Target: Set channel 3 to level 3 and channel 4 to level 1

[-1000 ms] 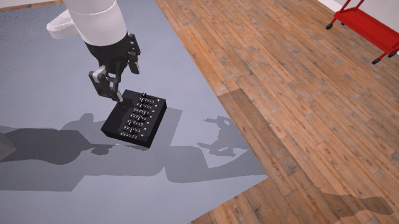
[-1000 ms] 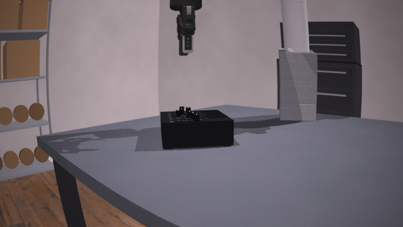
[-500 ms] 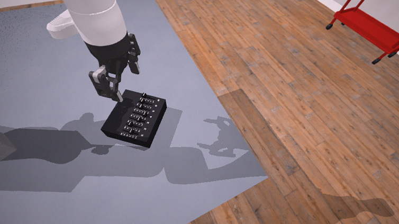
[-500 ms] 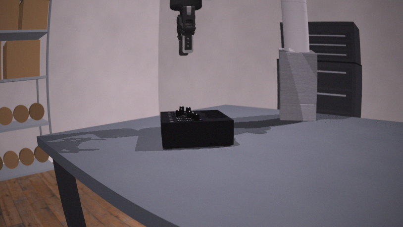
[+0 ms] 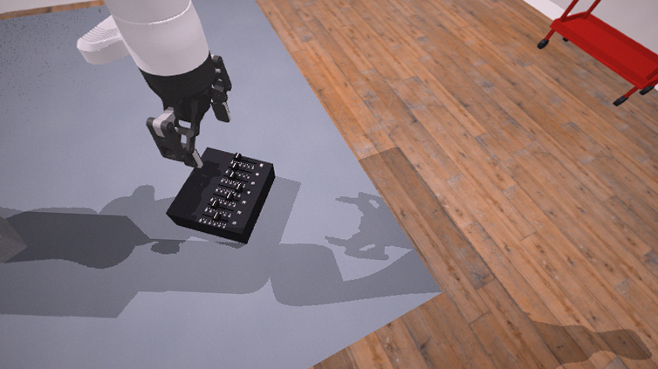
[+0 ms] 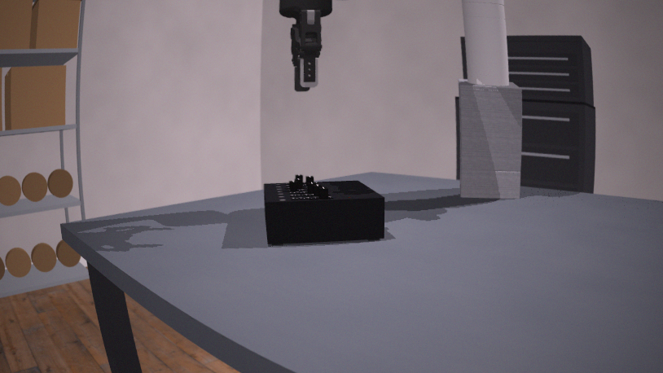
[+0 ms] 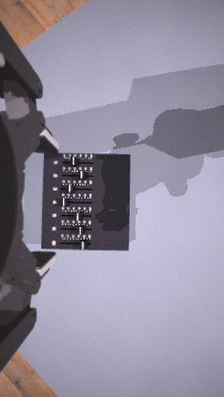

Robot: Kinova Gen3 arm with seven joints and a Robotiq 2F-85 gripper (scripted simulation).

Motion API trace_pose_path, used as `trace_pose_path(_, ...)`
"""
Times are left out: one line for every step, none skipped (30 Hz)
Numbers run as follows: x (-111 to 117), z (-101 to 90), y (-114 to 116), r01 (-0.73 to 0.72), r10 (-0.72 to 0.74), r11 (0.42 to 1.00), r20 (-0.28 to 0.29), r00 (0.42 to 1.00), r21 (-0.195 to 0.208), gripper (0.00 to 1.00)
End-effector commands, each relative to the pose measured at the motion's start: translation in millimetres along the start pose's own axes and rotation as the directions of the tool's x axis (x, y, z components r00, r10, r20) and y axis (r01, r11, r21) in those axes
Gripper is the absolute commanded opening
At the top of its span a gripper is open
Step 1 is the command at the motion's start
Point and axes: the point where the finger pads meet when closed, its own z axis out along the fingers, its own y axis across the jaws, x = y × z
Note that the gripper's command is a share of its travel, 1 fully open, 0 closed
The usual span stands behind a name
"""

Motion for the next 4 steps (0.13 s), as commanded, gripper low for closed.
trace_pose_path(2.0, -1.4, -0.8, -0.002, 0.002, 1.0, -0.004, 1.0, 0.002, 1.0)
trace_pose_path(2.0, -1.4, -0.8, -0.002, 0.002, 1.0, -0.004, 1.0, 0.002, 1.0)
trace_pose_path(2.0, -1.4, -0.8, -0.002, 0.002, 1.0, -0.004, 1.0, 0.002, 1.0)
trace_pose_path(2.0, -1.4, -0.8, -0.002, 0.002, 1.0, -0.004, 1.0, 0.002, 1.0)
